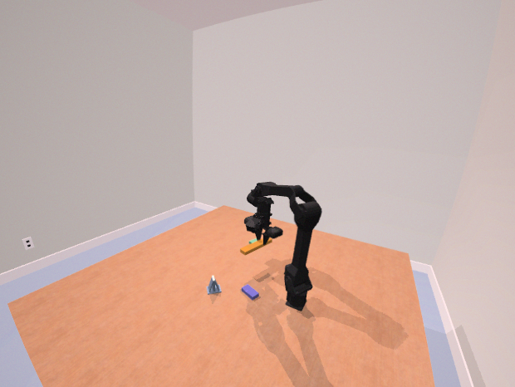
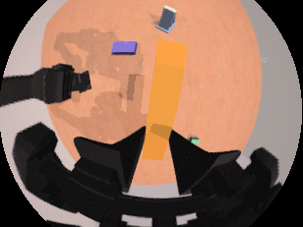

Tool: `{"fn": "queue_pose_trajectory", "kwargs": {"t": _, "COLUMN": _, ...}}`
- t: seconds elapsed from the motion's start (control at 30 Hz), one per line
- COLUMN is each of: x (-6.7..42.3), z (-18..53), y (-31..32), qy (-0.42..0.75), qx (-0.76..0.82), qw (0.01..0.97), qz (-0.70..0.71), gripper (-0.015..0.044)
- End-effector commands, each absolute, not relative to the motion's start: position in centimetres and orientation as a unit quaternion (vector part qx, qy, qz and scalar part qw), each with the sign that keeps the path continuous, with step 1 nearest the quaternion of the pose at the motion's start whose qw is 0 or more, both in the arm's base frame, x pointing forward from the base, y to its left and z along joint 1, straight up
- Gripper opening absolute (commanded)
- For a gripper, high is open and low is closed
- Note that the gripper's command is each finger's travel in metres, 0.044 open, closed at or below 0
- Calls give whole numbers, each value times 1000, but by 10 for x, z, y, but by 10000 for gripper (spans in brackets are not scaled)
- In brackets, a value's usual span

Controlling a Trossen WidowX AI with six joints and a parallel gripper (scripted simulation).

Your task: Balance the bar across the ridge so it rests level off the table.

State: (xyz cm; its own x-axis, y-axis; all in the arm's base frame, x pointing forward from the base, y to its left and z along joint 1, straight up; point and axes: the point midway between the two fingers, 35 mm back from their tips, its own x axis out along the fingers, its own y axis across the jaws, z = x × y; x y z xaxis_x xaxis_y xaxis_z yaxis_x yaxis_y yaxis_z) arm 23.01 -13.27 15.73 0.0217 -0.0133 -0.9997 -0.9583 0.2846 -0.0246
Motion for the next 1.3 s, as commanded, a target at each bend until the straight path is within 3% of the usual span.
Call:
{"fn": "queue_pose_trajectory", "kwargs": {"t": 0.0, "x": 242, "z": 157, "y": -121, "qy": 570, "qx": -420, "qw": 577, "qz": 407, "gripper": 0}}
{"fn": "queue_pose_trajectory", "kwargs": {"t": 1.27, "x": 291, "z": 159, "y": 9, "qy": 615, "qx": -338, "qw": 630, "qz": 331, "gripper": 0}}
